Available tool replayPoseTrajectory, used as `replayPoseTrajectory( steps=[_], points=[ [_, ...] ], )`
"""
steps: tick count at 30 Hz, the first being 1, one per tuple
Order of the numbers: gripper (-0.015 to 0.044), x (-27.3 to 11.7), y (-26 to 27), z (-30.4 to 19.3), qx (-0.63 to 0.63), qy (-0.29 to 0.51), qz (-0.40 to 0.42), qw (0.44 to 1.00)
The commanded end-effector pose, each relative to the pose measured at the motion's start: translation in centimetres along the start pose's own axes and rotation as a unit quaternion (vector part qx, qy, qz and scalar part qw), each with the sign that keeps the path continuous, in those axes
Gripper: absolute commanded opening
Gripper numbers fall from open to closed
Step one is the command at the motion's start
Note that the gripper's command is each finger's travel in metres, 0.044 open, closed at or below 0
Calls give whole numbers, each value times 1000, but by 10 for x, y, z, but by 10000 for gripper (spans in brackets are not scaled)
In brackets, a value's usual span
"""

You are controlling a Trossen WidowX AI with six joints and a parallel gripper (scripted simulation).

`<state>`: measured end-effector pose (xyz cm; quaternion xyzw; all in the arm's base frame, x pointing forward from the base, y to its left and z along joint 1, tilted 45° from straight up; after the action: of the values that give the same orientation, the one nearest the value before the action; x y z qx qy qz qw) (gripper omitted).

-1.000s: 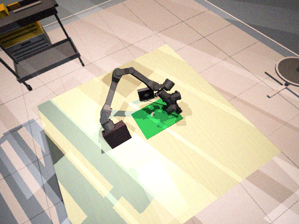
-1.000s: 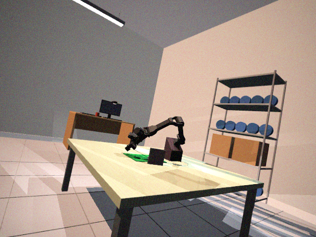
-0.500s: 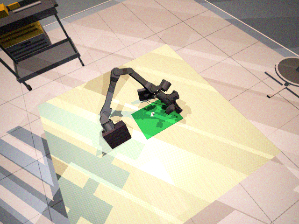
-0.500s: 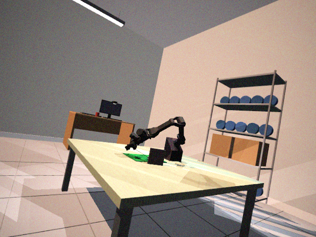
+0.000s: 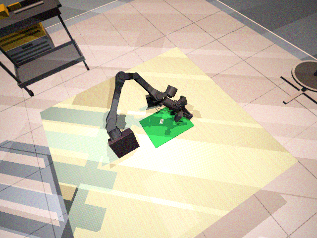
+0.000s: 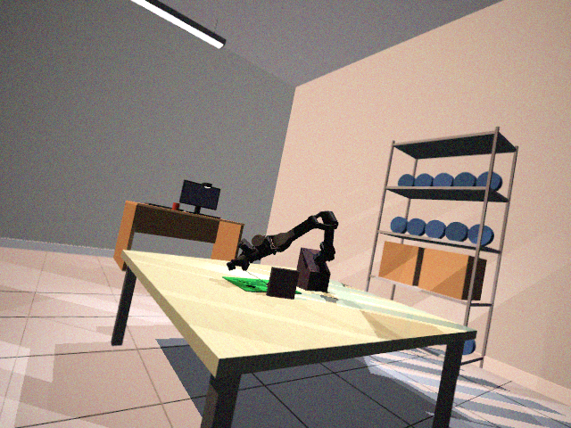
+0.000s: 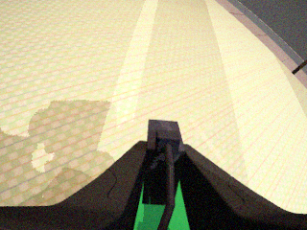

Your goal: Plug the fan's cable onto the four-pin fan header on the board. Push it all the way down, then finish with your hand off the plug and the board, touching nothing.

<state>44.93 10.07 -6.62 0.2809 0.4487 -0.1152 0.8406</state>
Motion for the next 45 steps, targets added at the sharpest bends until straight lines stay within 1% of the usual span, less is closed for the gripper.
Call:
replayPoseTrajectory(
  steps=[1, 45],
  points=[
    [0, -4, 0, 1, 9, -21, 2, 1000],
    [0, -52, -1, -5, 94, -182, 57, 977]
  ],
)
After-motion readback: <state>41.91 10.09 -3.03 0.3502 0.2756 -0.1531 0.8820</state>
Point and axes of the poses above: the point midway between the two fingers, 35 mm back from their tips, its own x axis out along the fingers, its own y axis across the jaws, z = x × y, the point moved 1 cm from there along -x, back along the fingers, and after that the axes turned 1 degree about x, right-handed, at the moved point
